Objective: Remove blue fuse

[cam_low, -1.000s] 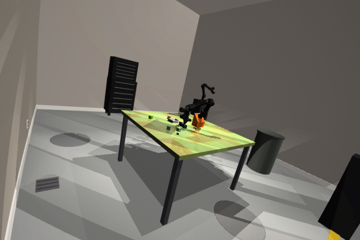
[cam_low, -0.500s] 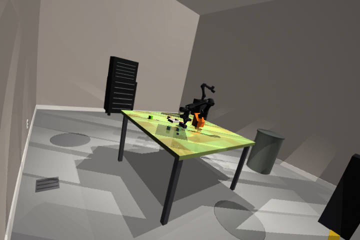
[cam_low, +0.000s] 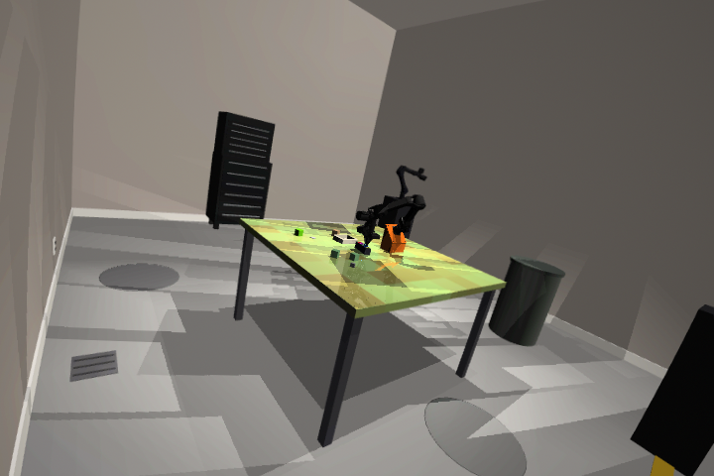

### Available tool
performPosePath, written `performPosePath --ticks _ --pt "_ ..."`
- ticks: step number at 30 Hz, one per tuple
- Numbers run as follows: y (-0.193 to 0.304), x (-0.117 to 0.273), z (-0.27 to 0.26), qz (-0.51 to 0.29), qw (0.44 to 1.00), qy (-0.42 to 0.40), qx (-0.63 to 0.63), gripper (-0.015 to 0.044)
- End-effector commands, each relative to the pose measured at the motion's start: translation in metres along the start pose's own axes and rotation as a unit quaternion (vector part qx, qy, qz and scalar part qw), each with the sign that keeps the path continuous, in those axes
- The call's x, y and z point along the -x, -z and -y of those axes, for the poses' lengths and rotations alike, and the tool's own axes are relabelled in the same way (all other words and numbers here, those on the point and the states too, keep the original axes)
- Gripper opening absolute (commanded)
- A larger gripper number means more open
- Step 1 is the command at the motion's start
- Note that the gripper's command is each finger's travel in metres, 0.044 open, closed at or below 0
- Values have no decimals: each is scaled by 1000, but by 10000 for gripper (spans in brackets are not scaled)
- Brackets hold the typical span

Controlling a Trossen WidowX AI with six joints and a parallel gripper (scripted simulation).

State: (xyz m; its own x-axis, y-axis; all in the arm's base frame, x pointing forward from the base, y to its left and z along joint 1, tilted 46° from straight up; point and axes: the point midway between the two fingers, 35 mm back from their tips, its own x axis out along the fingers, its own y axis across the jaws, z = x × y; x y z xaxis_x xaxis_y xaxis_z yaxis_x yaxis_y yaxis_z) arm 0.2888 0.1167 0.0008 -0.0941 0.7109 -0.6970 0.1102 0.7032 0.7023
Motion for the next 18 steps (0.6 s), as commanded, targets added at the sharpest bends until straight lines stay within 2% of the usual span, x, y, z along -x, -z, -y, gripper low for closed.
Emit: performPosePath --ticks 1,18 --pt "-1 4 0 2 1000 0 1 0" --pt "-1 12 0 2 1000 0 1 0"
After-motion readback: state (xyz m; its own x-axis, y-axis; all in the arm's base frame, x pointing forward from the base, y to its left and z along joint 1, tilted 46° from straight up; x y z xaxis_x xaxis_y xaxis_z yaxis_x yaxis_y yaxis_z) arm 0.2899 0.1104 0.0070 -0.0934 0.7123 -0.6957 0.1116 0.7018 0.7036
